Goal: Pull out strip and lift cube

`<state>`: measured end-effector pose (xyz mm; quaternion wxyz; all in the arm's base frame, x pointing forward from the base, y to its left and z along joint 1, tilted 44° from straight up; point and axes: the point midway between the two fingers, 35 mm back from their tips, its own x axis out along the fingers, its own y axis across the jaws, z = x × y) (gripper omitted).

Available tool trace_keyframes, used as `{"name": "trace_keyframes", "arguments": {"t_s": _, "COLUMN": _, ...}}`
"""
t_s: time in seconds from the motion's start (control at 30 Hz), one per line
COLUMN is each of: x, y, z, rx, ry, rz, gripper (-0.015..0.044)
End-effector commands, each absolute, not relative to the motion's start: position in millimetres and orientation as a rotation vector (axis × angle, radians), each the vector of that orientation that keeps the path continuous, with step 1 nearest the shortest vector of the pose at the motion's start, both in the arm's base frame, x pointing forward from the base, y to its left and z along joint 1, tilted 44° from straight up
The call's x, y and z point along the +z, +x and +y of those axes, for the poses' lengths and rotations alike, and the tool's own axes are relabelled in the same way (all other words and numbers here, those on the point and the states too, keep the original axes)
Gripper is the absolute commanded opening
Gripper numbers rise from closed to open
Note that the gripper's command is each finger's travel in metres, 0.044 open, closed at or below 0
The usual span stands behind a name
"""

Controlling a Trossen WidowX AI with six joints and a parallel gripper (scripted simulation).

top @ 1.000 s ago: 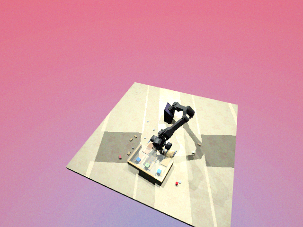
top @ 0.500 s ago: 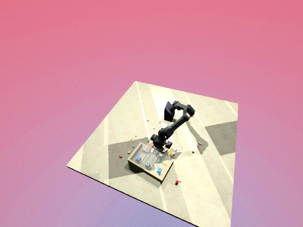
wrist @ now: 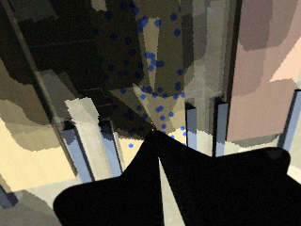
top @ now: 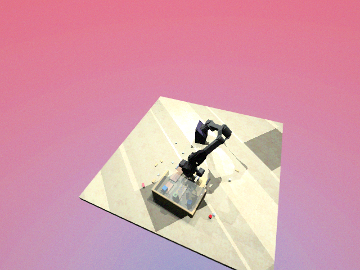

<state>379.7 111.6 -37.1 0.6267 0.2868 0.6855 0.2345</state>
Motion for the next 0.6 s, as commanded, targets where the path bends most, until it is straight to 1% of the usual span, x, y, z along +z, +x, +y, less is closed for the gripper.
{"name": "trace_keyframes", "arguments": {"t_s": 0.0, "x": -38.2, "y": 379.7, "z": 114.3, "rx": 0.541, "ry": 0.661, "rz": 1.575, "gripper": 0.0}}
{"name": "trace_keyframes", "arguments": {"t_s": 0.57, "x": -39.6, "y": 382.5, "z": 115.6, "rx": 0.542, "ry": 0.661, "rz": 1.574, "gripper": 0.0}}
